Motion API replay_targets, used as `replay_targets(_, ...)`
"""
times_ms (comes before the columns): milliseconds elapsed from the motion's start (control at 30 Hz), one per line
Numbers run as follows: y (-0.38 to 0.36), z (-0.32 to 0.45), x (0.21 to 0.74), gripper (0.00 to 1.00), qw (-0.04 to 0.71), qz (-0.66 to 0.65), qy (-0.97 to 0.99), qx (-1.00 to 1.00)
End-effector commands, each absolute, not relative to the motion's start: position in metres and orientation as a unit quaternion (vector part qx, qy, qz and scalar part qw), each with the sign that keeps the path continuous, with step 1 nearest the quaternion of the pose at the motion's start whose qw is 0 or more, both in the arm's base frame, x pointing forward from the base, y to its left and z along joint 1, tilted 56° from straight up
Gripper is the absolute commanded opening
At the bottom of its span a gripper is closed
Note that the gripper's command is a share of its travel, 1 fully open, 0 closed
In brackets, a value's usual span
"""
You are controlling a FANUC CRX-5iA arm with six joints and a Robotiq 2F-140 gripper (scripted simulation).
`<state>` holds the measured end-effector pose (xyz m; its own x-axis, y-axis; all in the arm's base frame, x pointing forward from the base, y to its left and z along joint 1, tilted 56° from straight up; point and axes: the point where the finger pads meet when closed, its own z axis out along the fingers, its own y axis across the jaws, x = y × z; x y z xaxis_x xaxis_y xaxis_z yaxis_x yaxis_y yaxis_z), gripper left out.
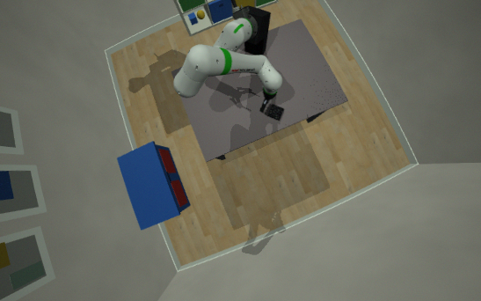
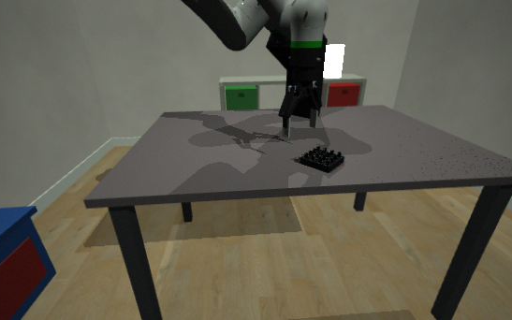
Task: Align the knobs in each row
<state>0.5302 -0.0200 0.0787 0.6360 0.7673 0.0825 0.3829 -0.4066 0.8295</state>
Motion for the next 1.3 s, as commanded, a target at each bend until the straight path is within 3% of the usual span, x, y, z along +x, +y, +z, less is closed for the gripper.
replay_targets(0, -0.020, 0.079, 0.530, 1.00, 0.411, 0.234, 0.357, 0.805)
replay_targets(600, -0.003, 0.086, 0.548, 1.00, 0.377, 0.290, 0.242, 0.846)
replay_targets(1267, 0.048, 0.099, 0.585, 1.00, 0.257, 0.402, -0.059, 0.877)
